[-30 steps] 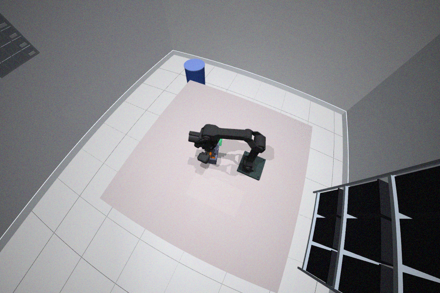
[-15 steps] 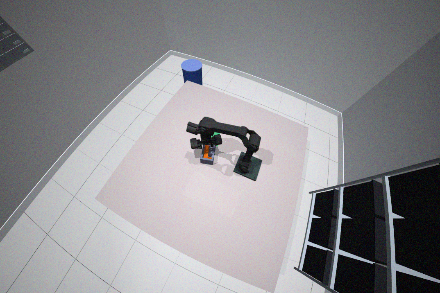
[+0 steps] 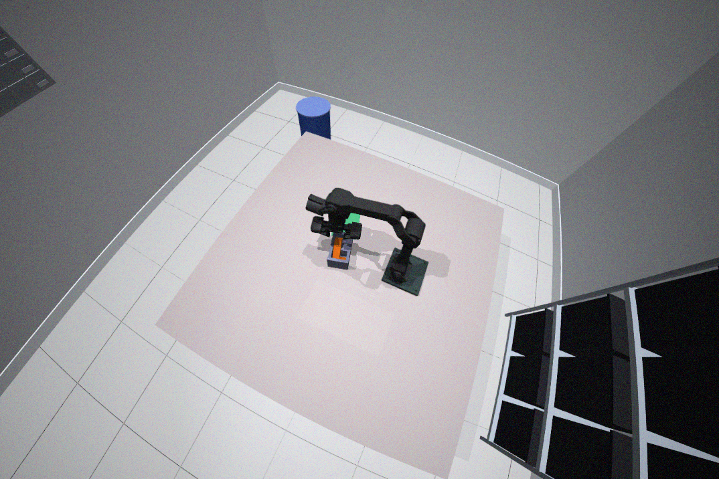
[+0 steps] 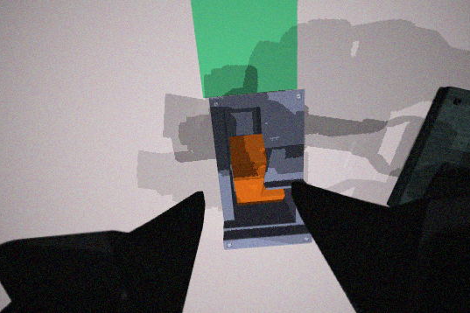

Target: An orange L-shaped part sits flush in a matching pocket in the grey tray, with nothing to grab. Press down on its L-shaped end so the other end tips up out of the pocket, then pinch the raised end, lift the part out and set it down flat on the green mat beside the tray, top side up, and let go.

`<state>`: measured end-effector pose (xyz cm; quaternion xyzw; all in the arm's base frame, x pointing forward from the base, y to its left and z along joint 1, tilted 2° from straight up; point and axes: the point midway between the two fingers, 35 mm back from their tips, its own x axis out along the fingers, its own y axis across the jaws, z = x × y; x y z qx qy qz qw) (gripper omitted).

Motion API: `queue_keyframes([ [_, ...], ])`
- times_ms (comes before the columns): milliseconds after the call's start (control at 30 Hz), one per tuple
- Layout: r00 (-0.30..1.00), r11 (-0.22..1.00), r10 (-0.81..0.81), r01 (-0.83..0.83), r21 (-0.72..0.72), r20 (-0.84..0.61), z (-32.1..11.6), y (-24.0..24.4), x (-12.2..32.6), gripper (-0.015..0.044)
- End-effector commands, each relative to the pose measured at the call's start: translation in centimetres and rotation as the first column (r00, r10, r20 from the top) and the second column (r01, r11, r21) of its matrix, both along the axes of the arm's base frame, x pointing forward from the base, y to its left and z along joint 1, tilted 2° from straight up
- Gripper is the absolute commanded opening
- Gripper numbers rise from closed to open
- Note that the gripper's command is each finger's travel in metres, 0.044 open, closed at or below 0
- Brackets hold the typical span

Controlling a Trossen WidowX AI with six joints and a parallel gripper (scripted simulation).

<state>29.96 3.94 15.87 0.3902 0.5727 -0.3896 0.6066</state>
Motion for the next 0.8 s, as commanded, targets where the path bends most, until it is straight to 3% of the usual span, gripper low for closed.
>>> queue_keyframes([
  [0, 1.000, 1.000, -0.011, 0.011, -0.005, -0.012, -1.9, -0.2, -0.2, 0.0280],
  [767, 1.000, 1.000, -0.011, 0.011, -0.005, -0.012, -5.0, -0.3, 0.0, 0.0280],
])
